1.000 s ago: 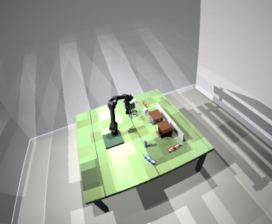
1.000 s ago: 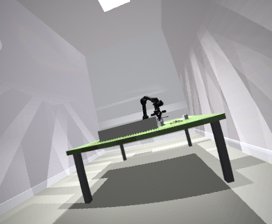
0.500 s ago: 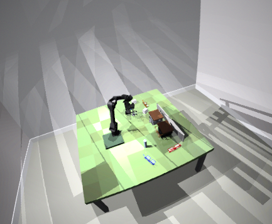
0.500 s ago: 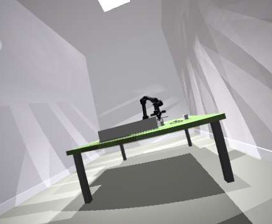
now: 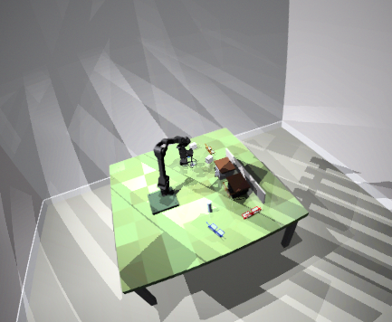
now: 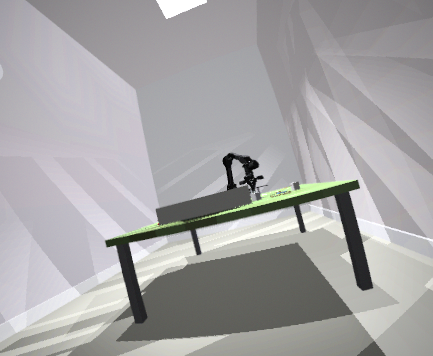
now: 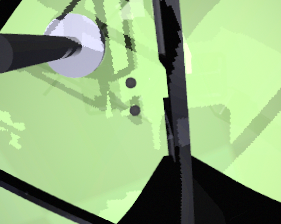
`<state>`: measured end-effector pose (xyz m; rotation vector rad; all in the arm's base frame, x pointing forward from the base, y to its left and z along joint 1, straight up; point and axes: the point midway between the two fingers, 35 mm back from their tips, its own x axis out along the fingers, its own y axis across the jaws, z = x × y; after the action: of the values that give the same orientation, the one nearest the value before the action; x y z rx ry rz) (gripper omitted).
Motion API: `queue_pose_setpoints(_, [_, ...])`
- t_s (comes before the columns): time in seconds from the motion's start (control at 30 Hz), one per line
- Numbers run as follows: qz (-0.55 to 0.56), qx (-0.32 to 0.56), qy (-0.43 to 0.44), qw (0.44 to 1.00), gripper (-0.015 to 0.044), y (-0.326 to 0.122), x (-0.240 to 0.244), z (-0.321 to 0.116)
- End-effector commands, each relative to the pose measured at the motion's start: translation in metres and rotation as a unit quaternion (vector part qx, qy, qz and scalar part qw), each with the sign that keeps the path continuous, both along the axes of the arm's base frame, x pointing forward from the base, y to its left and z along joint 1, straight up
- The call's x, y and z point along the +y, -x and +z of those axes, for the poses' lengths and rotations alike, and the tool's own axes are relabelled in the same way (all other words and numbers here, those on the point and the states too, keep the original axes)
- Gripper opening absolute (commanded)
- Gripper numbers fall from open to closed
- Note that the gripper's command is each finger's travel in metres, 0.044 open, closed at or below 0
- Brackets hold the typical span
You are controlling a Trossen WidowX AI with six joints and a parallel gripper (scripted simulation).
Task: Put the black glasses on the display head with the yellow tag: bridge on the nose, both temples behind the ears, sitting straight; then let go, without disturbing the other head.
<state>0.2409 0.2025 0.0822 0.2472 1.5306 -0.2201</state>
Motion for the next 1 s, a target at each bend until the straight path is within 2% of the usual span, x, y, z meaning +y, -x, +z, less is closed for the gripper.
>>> queue_pose_setpoints(0.0, [-0.003, 0.003, 0.001, 1.0, 0.0, 0.004, -0.002, -0.001])
queue_pose_setpoints(0.97, [-0.003, 0.003, 0.001, 1.0, 0.0, 0.021, -0.007, -0.002])
